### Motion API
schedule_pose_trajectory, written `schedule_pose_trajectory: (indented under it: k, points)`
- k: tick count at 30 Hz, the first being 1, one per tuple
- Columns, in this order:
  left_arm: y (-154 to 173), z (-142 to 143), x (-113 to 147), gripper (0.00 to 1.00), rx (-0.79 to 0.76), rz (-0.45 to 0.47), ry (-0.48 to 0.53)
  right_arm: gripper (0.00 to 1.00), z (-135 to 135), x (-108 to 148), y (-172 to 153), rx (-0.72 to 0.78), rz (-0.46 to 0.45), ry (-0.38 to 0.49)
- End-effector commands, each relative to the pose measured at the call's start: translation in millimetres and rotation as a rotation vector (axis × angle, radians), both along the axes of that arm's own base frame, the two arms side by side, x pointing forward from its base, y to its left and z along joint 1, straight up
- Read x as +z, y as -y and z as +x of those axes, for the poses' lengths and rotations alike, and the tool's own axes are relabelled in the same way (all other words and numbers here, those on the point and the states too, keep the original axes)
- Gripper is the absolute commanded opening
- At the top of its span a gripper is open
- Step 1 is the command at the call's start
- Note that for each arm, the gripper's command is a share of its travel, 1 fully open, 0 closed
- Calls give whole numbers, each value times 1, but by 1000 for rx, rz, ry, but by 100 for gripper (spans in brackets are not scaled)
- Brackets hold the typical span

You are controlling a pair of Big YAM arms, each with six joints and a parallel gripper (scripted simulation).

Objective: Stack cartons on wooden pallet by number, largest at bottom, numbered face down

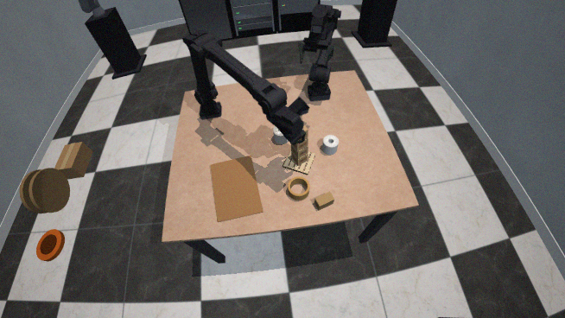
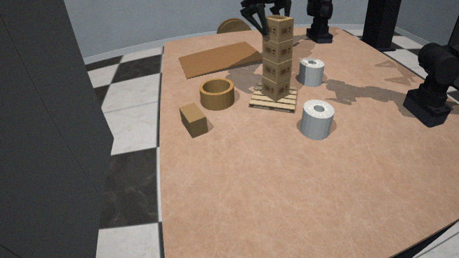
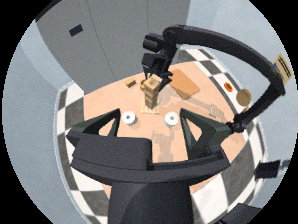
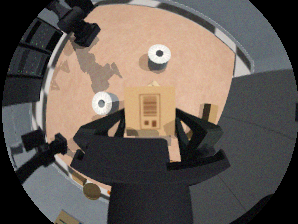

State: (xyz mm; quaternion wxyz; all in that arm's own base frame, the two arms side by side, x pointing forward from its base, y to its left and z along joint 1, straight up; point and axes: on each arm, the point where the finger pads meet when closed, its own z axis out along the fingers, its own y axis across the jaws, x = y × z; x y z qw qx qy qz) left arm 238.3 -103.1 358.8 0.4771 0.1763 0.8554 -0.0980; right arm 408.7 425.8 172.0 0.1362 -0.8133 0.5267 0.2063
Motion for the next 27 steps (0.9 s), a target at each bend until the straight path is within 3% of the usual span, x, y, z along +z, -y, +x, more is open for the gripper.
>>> schedule_pose_trajectory:
  k: [1, 15, 20, 26, 27]
  points:
    - [-1, 1, 12, 100, 1, -7, 14, 79, 10, 45, 2, 0, 56, 71]
    - [-1, 1, 12, 100, 1, -7, 14, 79, 12, 71, 13, 0, 65, 84]
    - [-1, 1, 12, 100, 1, -7, 14, 79, 19, 60, 12, 0, 50, 63]
    - [-1, 1, 12, 100, 1, -7, 14, 79, 24, 126, 41, 0, 63, 86]
    - [-1, 1, 12, 100, 1, -7, 14, 79, 29, 117, 43, 0, 47, 62]
